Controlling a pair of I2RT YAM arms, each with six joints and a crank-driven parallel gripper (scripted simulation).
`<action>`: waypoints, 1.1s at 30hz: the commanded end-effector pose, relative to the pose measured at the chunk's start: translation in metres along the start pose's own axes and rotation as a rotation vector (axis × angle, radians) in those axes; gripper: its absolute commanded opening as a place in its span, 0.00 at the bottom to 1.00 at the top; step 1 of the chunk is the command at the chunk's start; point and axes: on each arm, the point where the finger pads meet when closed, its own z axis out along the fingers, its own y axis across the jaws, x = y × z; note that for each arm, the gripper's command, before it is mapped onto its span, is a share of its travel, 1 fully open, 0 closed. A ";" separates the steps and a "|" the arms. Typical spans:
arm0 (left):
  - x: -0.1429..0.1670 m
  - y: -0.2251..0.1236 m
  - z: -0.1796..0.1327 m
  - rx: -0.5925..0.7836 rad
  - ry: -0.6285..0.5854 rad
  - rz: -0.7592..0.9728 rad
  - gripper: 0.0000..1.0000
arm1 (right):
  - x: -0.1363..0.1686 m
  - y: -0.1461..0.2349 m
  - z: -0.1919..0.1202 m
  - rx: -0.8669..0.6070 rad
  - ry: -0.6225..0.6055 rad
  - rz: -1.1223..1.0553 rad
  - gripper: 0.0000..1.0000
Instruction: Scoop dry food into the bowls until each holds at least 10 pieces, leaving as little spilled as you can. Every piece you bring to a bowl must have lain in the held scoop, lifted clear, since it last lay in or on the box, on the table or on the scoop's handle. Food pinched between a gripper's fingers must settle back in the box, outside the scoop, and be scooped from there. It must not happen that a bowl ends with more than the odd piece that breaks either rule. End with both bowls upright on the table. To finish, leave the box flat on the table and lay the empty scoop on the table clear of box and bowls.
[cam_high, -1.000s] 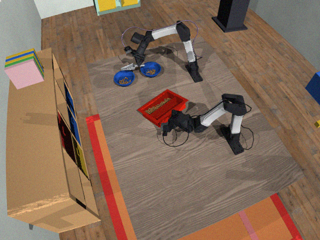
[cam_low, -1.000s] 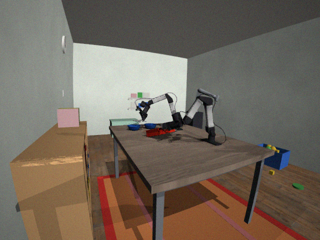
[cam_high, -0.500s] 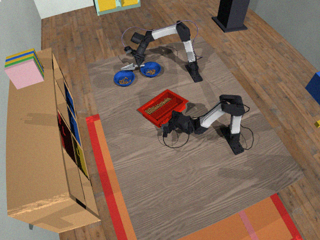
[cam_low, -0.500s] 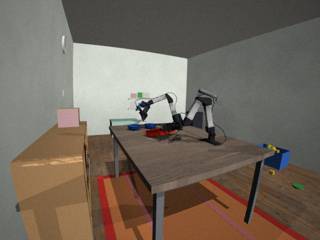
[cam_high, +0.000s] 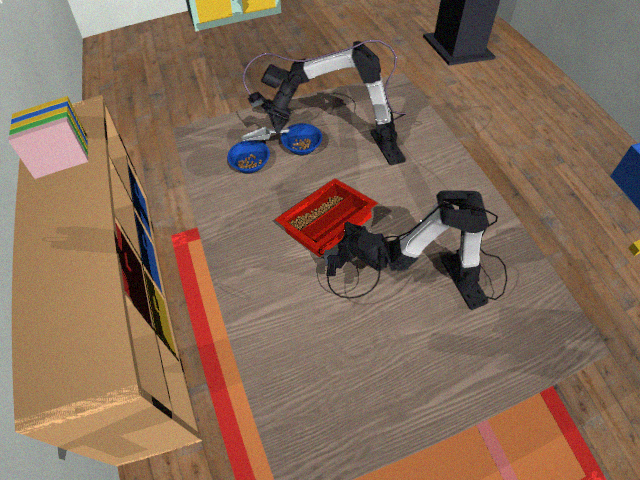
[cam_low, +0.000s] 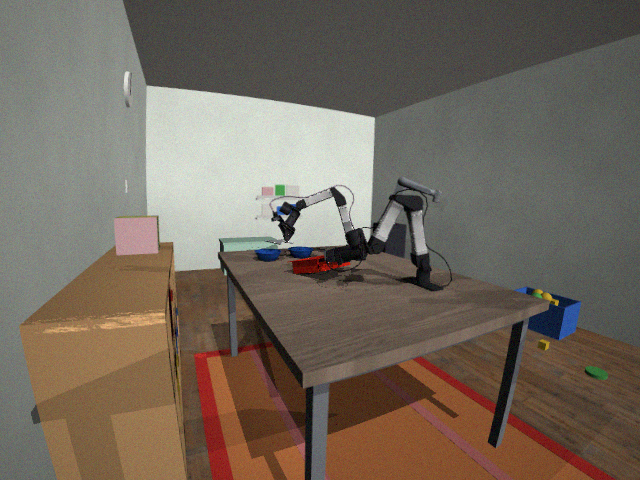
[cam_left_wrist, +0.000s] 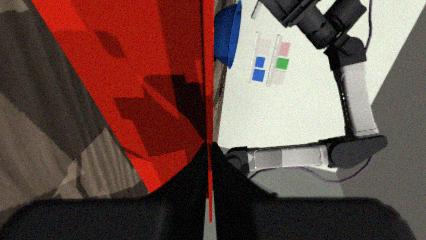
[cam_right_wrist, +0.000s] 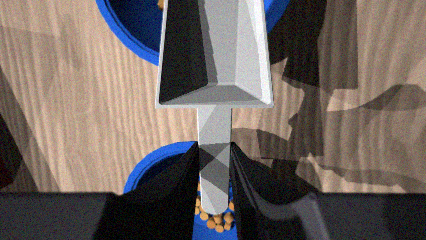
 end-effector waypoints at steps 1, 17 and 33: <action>-0.012 -0.023 0.000 0.069 -0.033 0.084 0.00 | -0.029 0.005 -0.016 0.013 -0.096 -0.047 0.00; -0.007 0.002 -0.003 0.054 -0.019 0.028 0.00 | -0.029 0.005 -0.016 0.013 -0.096 -0.046 0.00; 0.000 -0.016 -0.002 0.095 0.000 0.069 0.27 | -0.029 0.005 -0.016 0.014 -0.096 -0.046 0.00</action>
